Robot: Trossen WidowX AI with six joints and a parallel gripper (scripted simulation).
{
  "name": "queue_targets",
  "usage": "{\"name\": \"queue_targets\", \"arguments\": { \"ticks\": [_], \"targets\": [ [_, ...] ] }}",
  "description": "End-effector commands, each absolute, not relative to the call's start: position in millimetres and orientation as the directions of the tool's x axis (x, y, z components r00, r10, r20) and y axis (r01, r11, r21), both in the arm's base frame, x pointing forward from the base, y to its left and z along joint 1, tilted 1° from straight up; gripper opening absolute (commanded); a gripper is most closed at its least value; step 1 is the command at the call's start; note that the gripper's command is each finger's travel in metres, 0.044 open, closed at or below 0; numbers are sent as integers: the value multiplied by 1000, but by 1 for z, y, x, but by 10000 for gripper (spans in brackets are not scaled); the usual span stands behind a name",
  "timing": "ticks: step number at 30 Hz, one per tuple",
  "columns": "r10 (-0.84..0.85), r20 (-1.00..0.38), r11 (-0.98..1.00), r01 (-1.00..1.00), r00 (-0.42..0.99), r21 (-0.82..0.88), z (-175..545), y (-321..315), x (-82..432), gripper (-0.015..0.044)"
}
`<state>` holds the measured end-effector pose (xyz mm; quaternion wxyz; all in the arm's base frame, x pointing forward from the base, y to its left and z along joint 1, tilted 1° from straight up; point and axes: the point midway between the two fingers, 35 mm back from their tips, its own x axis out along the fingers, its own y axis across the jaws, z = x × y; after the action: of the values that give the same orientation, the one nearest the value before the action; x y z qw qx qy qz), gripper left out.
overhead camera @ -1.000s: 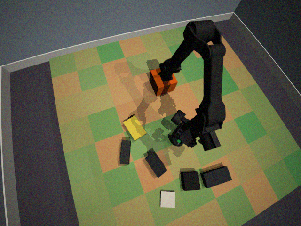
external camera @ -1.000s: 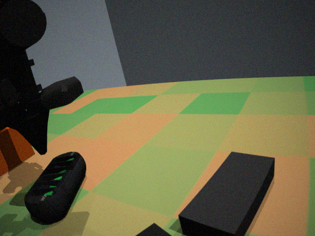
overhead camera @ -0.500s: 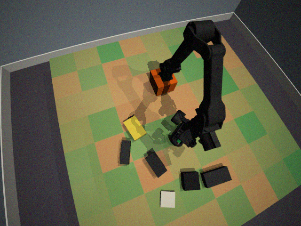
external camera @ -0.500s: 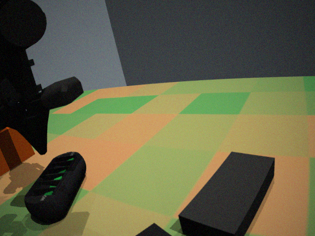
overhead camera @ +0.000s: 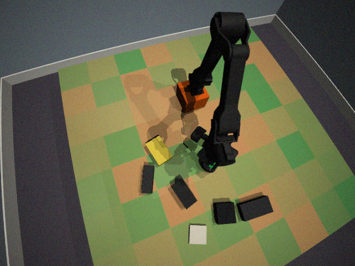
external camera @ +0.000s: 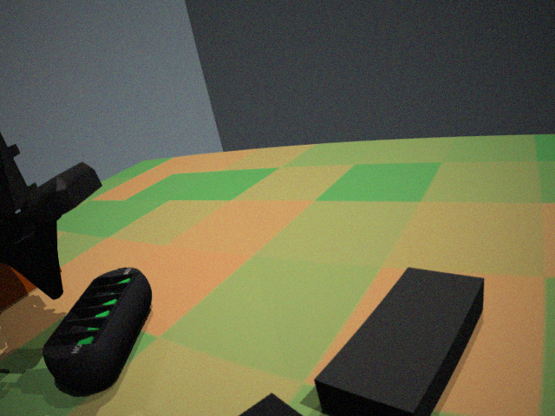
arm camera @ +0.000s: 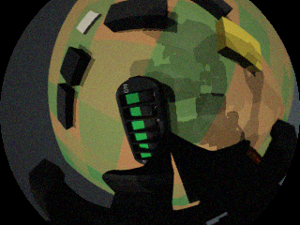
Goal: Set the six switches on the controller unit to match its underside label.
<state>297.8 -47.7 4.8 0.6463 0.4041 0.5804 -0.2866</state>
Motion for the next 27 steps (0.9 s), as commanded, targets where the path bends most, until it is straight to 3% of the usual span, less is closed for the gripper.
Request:
{"name": "queue_targets", "arguments": {
  "ticks": [1, 27],
  "targets": [
    [121, -973, 511, 828, 197, 232, -3, -51, 286, 0],
    [122, -972, 511, 827, 199, 233, -45, -51, 286, 0]
  ]
}}
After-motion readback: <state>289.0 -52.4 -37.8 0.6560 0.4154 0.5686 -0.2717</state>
